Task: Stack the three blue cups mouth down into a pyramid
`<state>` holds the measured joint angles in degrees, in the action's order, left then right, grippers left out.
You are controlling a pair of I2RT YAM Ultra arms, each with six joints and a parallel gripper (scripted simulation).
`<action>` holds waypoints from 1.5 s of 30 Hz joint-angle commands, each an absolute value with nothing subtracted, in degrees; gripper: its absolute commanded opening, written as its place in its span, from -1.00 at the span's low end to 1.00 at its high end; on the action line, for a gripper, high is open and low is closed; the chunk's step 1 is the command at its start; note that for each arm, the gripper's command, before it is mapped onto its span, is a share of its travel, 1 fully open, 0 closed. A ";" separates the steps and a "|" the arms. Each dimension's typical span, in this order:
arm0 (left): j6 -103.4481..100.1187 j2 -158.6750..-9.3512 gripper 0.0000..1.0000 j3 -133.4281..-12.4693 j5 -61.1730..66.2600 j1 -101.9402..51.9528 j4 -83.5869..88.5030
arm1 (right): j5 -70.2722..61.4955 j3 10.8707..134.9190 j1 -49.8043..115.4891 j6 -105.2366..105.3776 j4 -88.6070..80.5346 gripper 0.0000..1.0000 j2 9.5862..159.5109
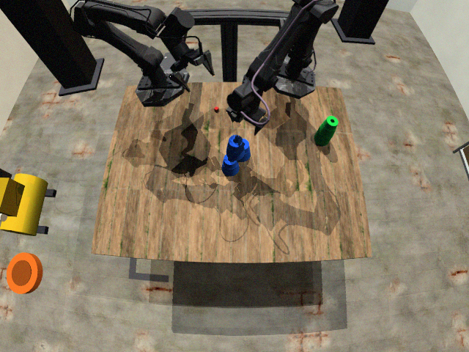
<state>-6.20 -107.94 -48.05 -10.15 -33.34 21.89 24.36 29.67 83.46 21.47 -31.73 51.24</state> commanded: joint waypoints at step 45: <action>-2.17 -103.65 1.00 -45.49 -12.27 -31.19 13.10 | -7.62 24.04 -19.58 -21.39 42.93 1.00 109.38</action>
